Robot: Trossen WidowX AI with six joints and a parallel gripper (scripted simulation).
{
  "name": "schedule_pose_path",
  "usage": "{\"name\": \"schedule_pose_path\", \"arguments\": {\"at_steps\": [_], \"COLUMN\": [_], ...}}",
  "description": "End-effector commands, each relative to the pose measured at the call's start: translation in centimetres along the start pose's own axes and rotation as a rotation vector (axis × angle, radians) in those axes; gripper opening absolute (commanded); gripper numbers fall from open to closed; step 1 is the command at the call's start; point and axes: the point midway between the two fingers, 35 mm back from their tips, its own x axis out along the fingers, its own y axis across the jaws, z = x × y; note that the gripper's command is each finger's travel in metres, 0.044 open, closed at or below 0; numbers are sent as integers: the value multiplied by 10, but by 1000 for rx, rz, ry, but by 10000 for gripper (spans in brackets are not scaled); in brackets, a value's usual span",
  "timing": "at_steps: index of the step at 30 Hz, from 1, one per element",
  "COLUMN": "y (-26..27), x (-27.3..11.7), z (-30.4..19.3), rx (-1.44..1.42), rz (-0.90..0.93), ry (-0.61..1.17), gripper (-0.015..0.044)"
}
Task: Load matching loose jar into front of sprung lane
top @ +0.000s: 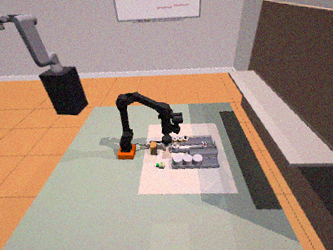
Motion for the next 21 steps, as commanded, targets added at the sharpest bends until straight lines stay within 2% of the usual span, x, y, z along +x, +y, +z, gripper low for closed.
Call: {"name": "schedule_pose_path", "arguments": {"at_steps": [1, 11, 21], "y": [1, 1, 1], "x": [-1, 22, 23], "z": [4, 4, 6], "rx": [29, 29, 29], "rz": [-4, -4, -4], "ry": [-11, -11, -11], "gripper": [0, 0, 0]}}
